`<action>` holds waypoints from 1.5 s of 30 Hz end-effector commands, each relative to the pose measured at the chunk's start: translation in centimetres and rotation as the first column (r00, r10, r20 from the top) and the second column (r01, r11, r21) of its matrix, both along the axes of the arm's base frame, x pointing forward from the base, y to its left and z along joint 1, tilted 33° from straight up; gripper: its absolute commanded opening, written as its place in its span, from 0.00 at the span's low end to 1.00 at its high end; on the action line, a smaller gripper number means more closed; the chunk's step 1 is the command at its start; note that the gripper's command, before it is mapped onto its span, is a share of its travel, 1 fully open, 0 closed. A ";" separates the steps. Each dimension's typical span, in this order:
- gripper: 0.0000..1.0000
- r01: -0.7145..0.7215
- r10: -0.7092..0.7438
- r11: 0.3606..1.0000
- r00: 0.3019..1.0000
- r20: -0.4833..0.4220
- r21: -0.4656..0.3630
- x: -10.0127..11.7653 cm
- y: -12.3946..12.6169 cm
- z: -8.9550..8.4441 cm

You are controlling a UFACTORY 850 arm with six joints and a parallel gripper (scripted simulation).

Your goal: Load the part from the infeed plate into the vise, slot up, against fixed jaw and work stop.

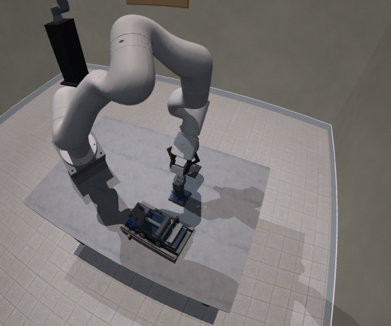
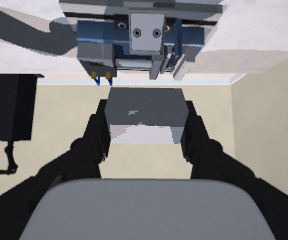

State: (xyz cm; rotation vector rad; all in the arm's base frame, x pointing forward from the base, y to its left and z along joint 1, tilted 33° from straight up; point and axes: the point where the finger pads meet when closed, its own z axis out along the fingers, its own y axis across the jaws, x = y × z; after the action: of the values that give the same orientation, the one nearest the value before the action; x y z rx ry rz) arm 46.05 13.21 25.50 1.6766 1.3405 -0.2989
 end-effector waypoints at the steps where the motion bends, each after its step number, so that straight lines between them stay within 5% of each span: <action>1: 0.00 0.021 -0.021 0.999 1.000 0.003 -0.035 0.1 0.1 0.0; 45: 0.00 0.060 -0.060 0.993 0.998 0.008 -0.101 0.1 0.1 0.0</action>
State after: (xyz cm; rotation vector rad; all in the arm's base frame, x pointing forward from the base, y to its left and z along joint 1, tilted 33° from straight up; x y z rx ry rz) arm 46.11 13.28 25.41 1.6336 1.2525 -0.3924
